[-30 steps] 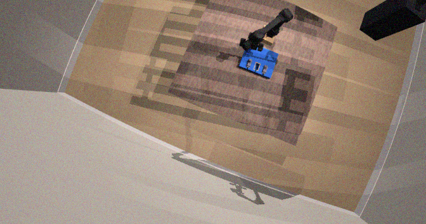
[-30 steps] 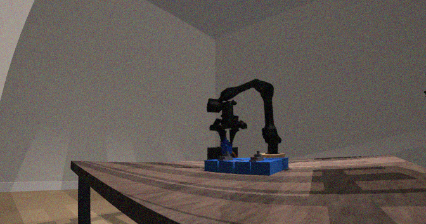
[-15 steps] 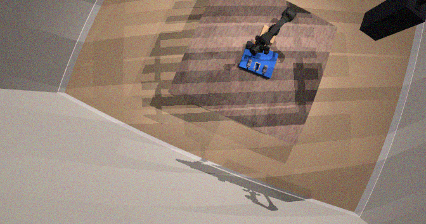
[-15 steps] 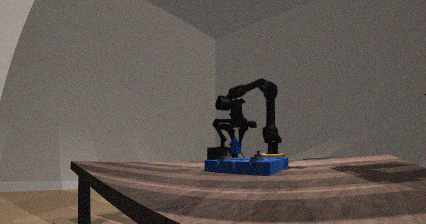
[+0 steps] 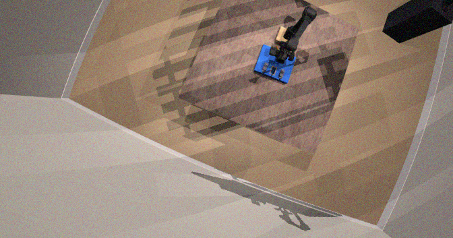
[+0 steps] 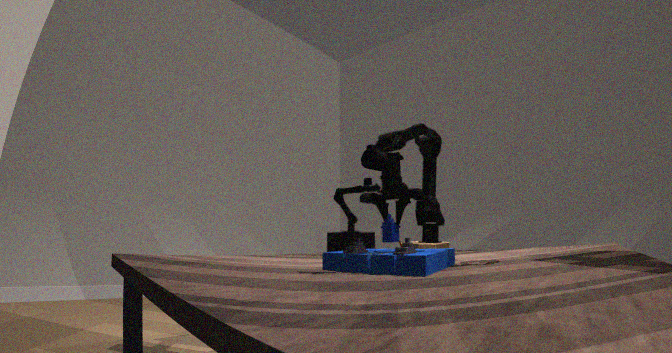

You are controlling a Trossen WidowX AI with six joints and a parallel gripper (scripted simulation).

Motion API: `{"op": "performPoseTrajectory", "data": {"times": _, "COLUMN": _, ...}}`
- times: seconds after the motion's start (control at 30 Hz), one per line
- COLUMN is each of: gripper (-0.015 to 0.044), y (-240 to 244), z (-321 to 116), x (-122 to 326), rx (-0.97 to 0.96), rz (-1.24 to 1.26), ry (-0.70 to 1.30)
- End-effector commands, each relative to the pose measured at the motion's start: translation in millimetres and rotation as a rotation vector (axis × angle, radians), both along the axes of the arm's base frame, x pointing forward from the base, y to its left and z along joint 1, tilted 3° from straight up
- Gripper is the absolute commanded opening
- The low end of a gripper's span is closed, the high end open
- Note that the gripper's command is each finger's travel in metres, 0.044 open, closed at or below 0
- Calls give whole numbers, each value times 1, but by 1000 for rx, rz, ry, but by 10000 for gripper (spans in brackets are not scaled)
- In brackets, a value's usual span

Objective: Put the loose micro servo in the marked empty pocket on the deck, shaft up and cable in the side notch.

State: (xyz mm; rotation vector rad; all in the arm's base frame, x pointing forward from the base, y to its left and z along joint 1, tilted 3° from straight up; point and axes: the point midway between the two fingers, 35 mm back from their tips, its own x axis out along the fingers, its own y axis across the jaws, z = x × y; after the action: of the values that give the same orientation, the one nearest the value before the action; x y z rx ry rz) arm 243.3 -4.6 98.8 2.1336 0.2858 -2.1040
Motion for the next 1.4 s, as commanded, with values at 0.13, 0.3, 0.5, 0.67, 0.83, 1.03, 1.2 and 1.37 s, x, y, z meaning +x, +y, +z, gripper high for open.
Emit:
{"op": "performPoseTrajectory", "data": {"times": 0.13, "gripper": 0, "y": 9, "z": 2, "x": -2, "rx": 3, "rz": 49, "ry": -8}}
{"op": "performPoseTrajectory", "data": {"times": 0.3, "gripper": 0, "y": 9, "z": 2, "x": -2, "rx": 1, "rz": 213, "ry": -15}}
{"op": "performPoseTrajectory", "data": {"times": 0.5, "gripper": 0, "y": 9, "z": 2, "x": -2, "rx": -2, "rz": 420, "ry": -24}}
{"op": "performPoseTrajectory", "data": {"times": 0.67, "gripper": 0, "y": 9, "z": 2, "x": -2, "rx": -4, "rz": 593, "ry": -32}}
{"op": "performPoseTrajectory", "data": {"times": 0.83, "gripper": 0, "y": 9, "z": 2, "x": -2, "rx": -6, "rz": 766, "ry": -39}}
{"op": "performPoseTrajectory", "data": {"times": 1.03, "gripper": 0, "y": 9, "z": 2, "x": -2, "rx": -9, "rz": 973, "ry": -48}}
{"op": "performPoseTrajectory", "data": {"times": 1.2, "gripper": 0, "y": 9, "z": 2, "x": -2, "rx": -11, "rz": 1146, "ry": -56}}
{"op": "performPoseTrajectory", "data": {"times": 1.37, "gripper": 0, "y": 9, "z": 2, "x": -2, "rx": -13, "rz": 1319, "ry": -63}}
